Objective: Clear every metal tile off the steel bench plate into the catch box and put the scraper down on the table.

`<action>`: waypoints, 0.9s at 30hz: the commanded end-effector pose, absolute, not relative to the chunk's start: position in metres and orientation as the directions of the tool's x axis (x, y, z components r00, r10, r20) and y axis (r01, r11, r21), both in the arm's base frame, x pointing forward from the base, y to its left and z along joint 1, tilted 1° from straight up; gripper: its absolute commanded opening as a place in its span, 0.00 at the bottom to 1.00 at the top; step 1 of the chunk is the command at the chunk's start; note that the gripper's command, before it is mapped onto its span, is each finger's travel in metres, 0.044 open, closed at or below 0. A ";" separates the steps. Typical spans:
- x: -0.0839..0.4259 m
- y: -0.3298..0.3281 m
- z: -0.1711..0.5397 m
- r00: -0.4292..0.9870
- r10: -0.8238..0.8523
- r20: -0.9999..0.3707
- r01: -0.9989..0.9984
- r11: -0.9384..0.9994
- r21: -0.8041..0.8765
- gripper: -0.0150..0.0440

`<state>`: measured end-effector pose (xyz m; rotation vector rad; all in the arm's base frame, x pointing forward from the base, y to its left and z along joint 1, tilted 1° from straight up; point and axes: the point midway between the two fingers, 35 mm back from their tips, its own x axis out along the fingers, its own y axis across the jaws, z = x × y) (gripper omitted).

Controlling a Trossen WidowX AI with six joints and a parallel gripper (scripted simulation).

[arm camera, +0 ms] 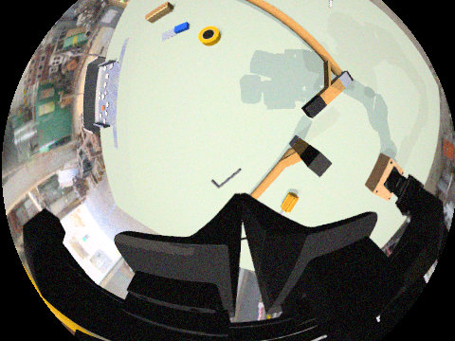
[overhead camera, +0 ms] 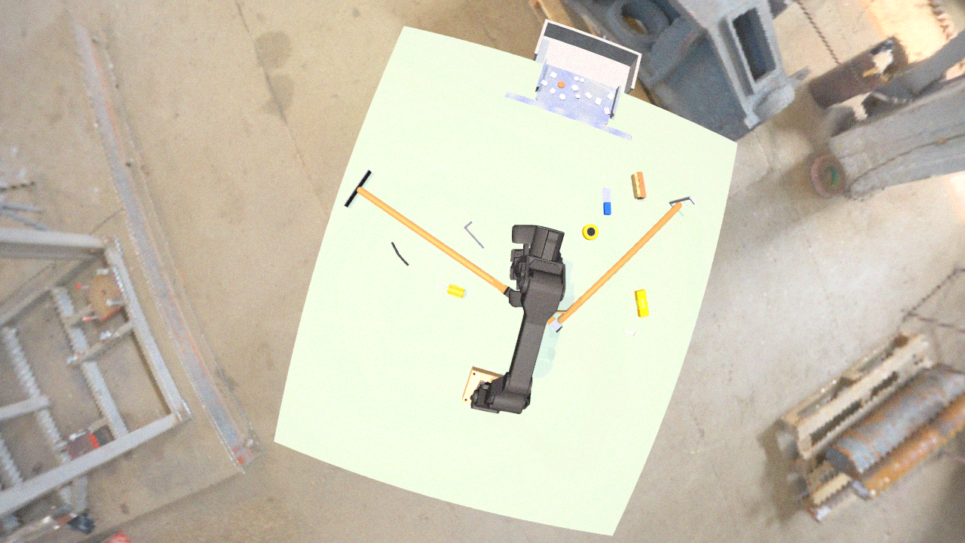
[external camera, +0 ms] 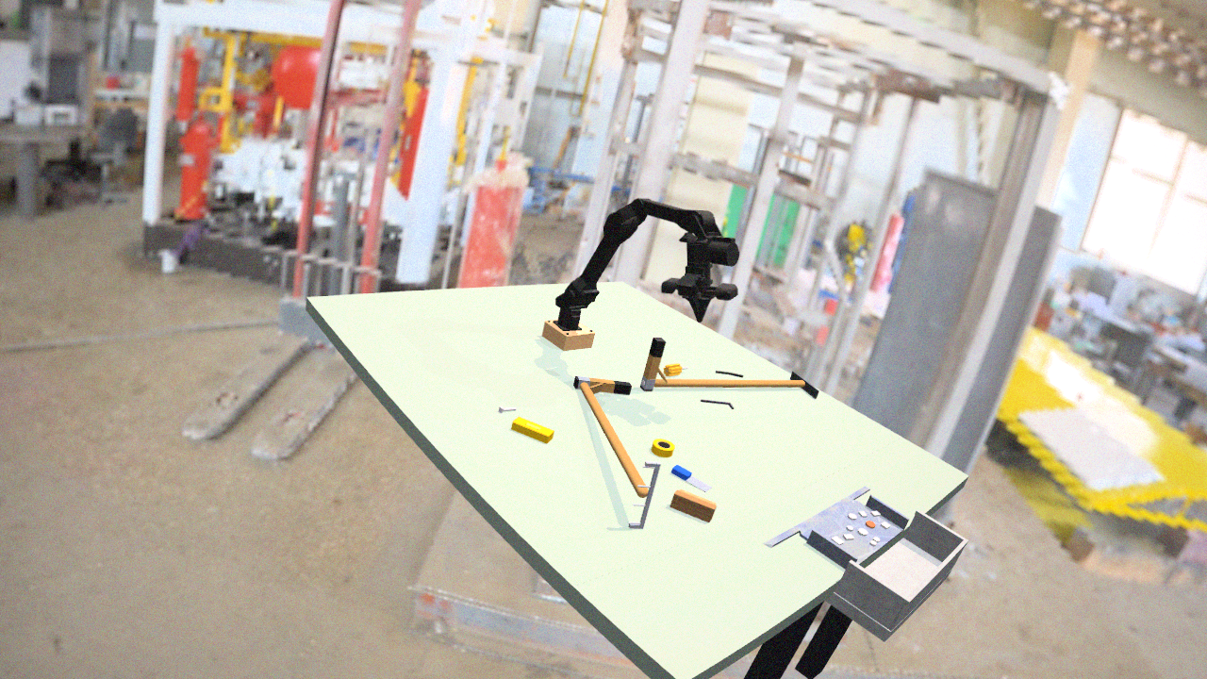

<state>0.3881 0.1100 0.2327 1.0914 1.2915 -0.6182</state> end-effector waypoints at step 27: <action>0.341 0.231 0.197 0.086 0.082 -0.993 0.932 0.346 0.110 0.25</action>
